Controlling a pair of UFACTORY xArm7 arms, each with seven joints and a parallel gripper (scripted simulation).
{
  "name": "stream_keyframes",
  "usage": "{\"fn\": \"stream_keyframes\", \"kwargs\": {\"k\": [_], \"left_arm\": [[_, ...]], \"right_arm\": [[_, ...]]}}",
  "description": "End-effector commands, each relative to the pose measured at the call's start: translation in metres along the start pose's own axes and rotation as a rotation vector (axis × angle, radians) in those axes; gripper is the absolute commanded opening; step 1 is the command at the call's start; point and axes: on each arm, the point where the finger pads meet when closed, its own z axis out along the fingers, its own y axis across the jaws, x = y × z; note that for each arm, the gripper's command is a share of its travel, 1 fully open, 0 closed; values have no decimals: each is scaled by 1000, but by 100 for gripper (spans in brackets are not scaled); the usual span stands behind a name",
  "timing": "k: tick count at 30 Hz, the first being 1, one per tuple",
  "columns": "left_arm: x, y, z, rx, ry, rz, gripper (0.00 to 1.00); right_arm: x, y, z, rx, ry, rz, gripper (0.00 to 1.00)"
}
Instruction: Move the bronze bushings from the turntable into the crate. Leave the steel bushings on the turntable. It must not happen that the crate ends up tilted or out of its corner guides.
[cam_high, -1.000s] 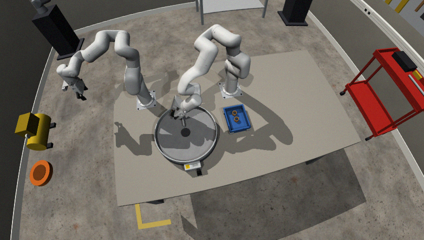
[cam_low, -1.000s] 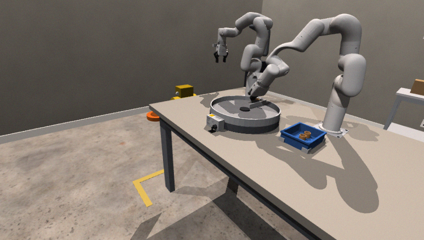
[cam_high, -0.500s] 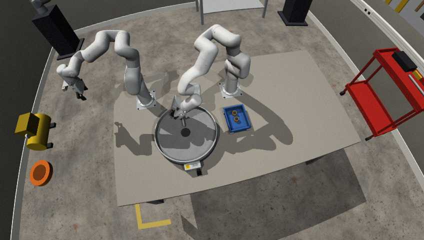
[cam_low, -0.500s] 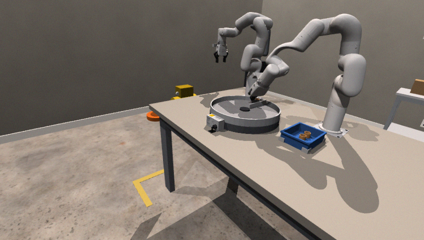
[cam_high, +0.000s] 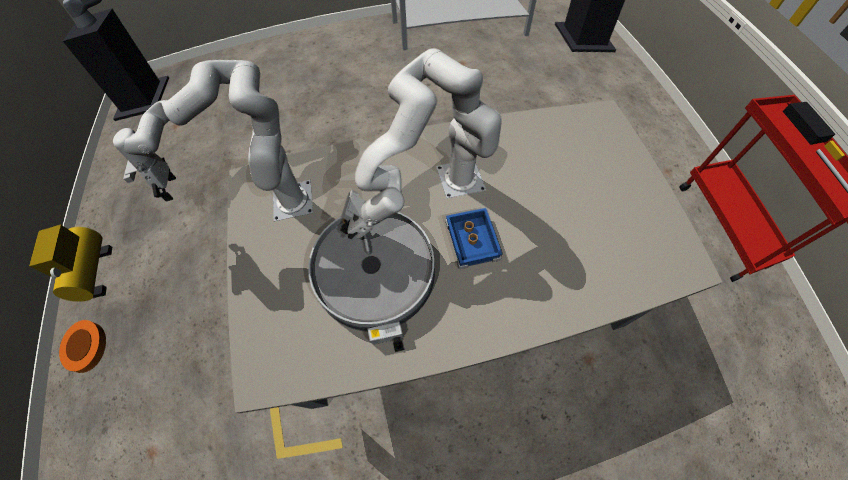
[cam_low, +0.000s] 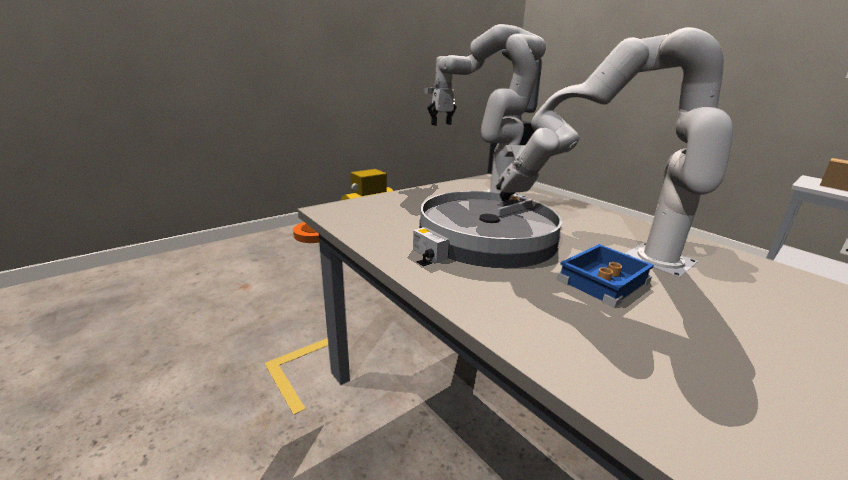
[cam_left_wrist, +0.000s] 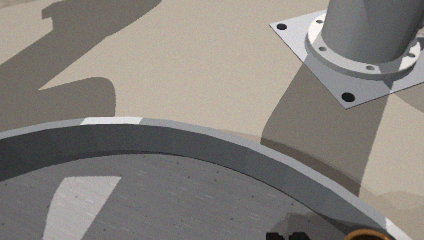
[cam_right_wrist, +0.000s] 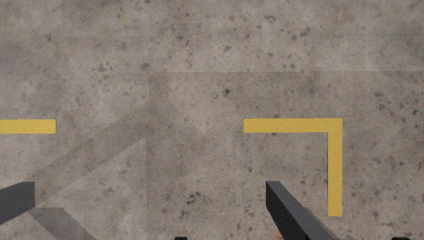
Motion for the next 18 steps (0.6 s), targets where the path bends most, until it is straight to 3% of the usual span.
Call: {"fn": "stream_keyframes", "kwargs": {"k": [1, 18], "left_arm": [[1, 0, 0, 0, 1, 2, 0], [3, 0, -2, 0, 1, 2, 0]], "right_arm": [[1, 0, -2, 0, 5, 0, 100], [1, 0, -2, 0, 5, 0, 100]]}}
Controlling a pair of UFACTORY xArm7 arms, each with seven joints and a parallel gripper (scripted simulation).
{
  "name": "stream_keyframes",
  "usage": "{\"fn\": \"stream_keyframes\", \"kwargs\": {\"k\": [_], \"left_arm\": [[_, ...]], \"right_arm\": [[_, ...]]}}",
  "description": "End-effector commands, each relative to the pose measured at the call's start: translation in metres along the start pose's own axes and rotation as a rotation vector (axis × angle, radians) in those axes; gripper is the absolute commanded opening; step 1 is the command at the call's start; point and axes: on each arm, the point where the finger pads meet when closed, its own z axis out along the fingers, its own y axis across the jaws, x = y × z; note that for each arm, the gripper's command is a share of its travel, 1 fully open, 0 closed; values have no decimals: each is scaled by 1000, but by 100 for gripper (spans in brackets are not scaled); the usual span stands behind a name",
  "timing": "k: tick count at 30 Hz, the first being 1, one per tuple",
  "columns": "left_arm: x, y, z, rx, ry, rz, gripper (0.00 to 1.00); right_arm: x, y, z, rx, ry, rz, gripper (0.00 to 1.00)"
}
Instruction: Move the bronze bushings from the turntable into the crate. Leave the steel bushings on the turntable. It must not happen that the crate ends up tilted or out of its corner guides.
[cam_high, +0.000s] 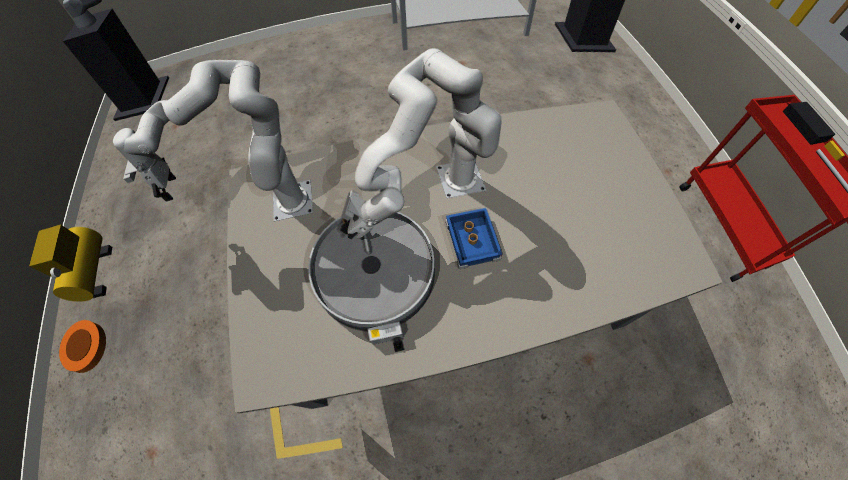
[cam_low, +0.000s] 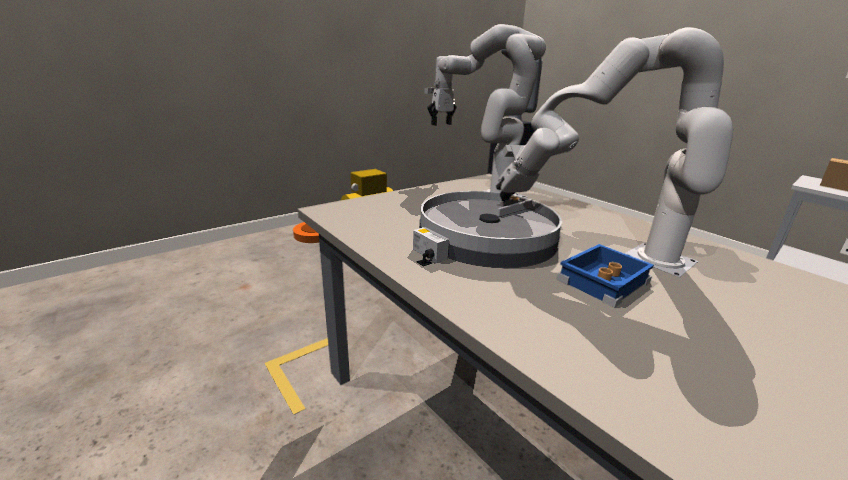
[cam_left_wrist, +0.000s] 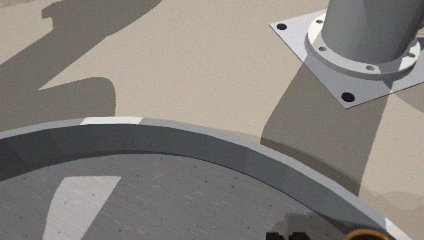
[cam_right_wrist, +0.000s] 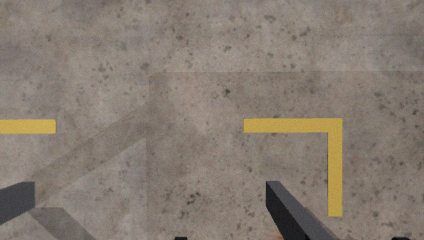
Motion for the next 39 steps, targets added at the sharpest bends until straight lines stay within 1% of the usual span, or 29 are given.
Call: {"fn": "stream_keyframes", "kwargs": {"k": [1, 6, 8, 14, 18, 34, 37, 39], "left_arm": [[4, 0, -3, 0, 2, 2, 0], [16, 0, -17, 0, 2, 2, 0], [16, 0, -17, 0, 2, 2, 0], [33, -1, -38, 1, 2, 2, 0], [39, -1, -45, 1, 2, 2, 0], [39, -1, -46, 1, 2, 2, 0], [34, -9, -50, 1, 2, 2, 0], [26, -19, -56, 1, 2, 2, 0]], "right_arm": [[1, 0, -2, 0, 5, 0, 100], [1, 0, -2, 0, 5, 0, 100], [1, 0, -2, 0, 5, 0, 100], [1, 0, -2, 0, 5, 0, 100], [1, 0, -2, 0, 5, 0, 100], [1, 0, -2, 0, 5, 0, 100], [1, 0, -2, 0, 5, 0, 100], [1, 0, -2, 0, 5, 0, 100]]}}
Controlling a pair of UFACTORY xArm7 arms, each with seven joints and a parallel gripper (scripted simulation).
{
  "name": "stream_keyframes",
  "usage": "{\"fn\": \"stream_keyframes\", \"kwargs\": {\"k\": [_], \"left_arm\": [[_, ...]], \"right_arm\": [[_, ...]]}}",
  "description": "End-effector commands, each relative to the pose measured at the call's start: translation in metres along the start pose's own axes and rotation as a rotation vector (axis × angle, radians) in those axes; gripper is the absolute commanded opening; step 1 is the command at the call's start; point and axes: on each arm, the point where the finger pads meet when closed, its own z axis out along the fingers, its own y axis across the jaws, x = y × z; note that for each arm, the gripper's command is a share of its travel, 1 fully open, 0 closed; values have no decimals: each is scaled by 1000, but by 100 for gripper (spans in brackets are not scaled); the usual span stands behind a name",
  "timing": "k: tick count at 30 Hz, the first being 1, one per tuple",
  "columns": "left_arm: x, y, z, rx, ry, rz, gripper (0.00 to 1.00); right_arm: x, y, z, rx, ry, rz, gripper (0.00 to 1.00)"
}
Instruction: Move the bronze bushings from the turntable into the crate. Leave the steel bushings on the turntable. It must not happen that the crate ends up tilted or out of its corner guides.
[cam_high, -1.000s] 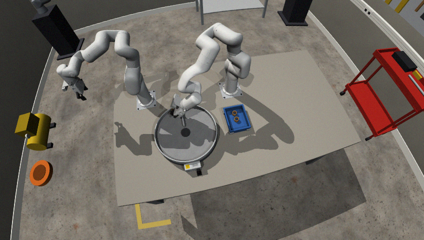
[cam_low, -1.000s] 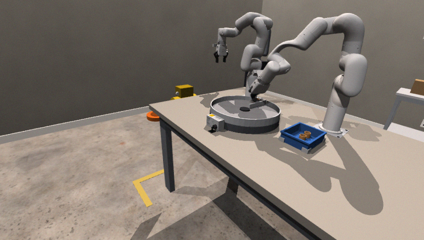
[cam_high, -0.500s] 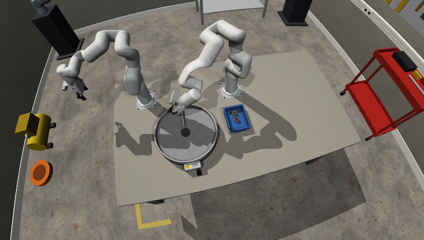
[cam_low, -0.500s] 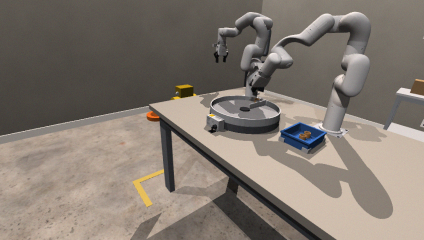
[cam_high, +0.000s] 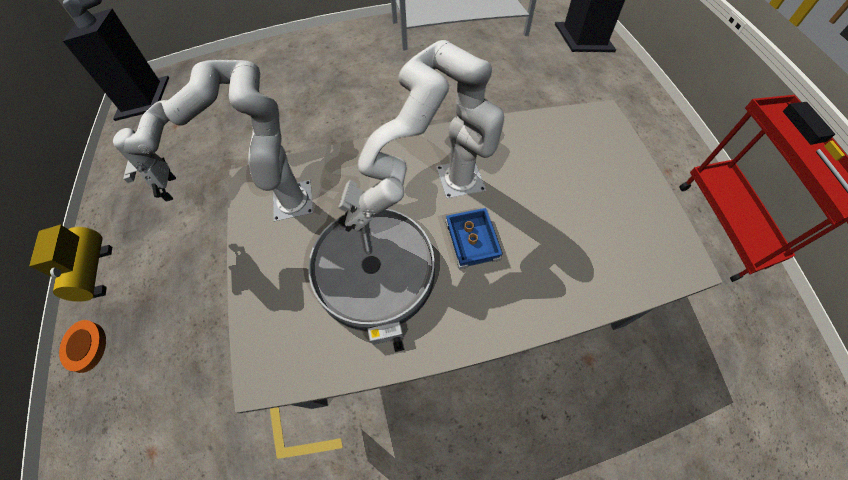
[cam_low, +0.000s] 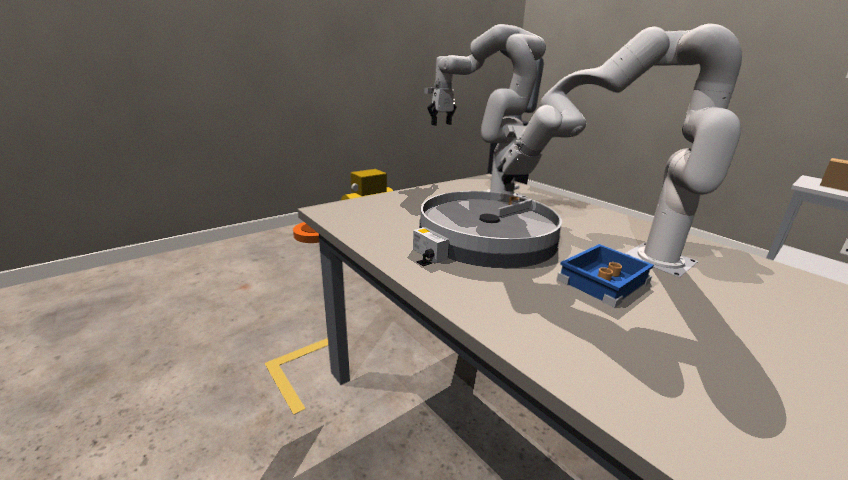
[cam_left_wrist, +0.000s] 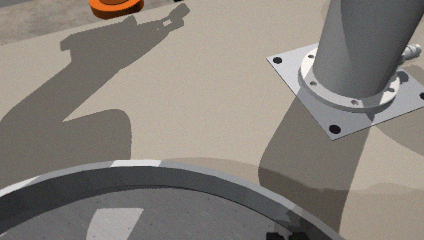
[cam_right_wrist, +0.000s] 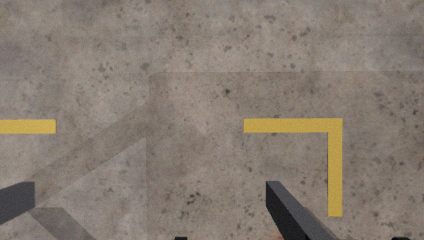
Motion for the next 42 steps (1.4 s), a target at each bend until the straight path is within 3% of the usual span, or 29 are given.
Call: {"fn": "stream_keyframes", "kwargs": {"k": [1, 3, 13, 17, 33, 42], "left_arm": [[-13, -22, -13, 4, 2, 1, 0], [-13, -22, -13, 4, 2, 1, 0], [-62, -94, -53, 4, 1, 1, 0], [-74, -111, -63, 4, 1, 1, 0], [-76, -114, -64, 4, 1, 1, 0], [-91, -114, -47, 4, 1, 1, 0]], "right_arm": [[1, 0, -2, 0, 5, 0, 100], [1, 0, -2, 0, 5, 0, 100], [1, 0, -2, 0, 5, 0, 100], [1, 0, -2, 0, 5, 0, 100], [1, 0, -2, 0, 5, 0, 100], [1, 0, -2, 0, 5, 0, 100]]}}
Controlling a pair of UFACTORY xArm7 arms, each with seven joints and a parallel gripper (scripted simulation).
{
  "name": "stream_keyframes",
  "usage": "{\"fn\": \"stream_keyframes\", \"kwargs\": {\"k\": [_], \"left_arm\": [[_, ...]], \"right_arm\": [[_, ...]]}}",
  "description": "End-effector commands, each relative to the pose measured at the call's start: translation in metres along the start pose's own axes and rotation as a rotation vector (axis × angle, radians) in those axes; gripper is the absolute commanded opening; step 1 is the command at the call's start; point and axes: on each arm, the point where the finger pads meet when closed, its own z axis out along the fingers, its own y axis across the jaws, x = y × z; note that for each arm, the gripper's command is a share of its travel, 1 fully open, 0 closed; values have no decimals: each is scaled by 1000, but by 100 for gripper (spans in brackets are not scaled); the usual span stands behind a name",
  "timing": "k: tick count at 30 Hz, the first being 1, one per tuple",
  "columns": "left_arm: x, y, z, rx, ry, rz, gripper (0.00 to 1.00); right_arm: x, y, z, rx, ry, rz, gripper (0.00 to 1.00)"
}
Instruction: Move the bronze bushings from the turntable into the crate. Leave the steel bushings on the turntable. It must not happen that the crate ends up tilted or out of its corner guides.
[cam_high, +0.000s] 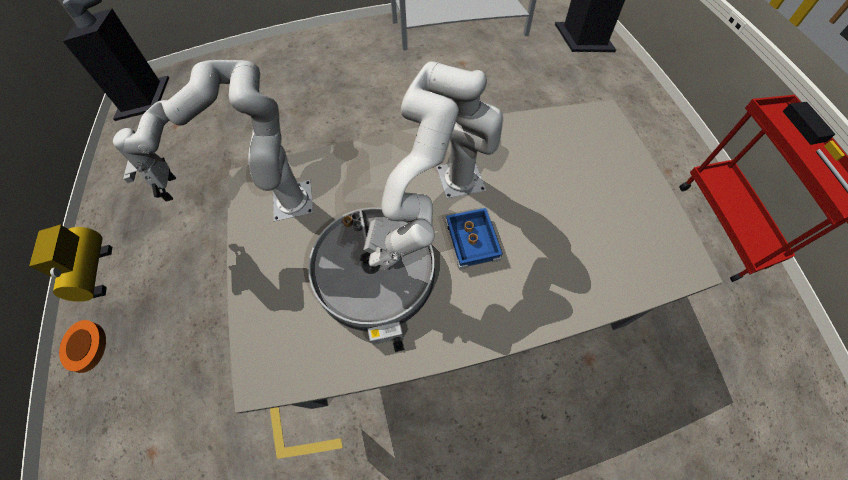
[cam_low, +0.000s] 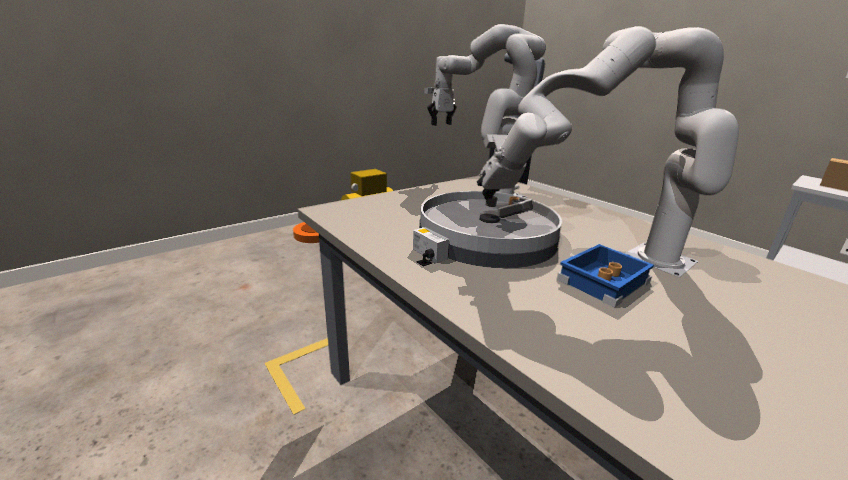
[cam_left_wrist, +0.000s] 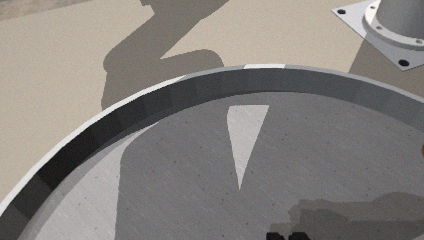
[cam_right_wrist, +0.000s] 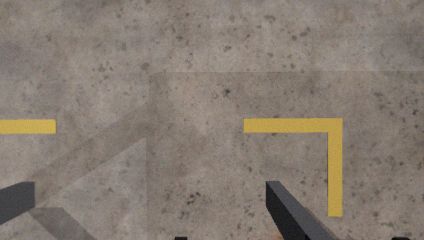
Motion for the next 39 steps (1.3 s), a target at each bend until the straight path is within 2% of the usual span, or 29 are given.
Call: {"fn": "stream_keyframes", "kwargs": {"k": [1, 15, 27, 39], "left_arm": [[-6, -1, 7, 3, 2, 2, 0], [-6, -1, 8, 3, 2, 2, 0], [-17, -1, 21, 3, 2, 2, 0], [-18, -1, 22, 3, 2, 2, 0]], "right_arm": [[1, 0, -2, 0, 5, 0, 100], [1, 0, -2, 0, 5, 0, 100], [1, 0, -2, 0, 5, 0, 100], [1, 0, -2, 0, 5, 0, 100]]}}
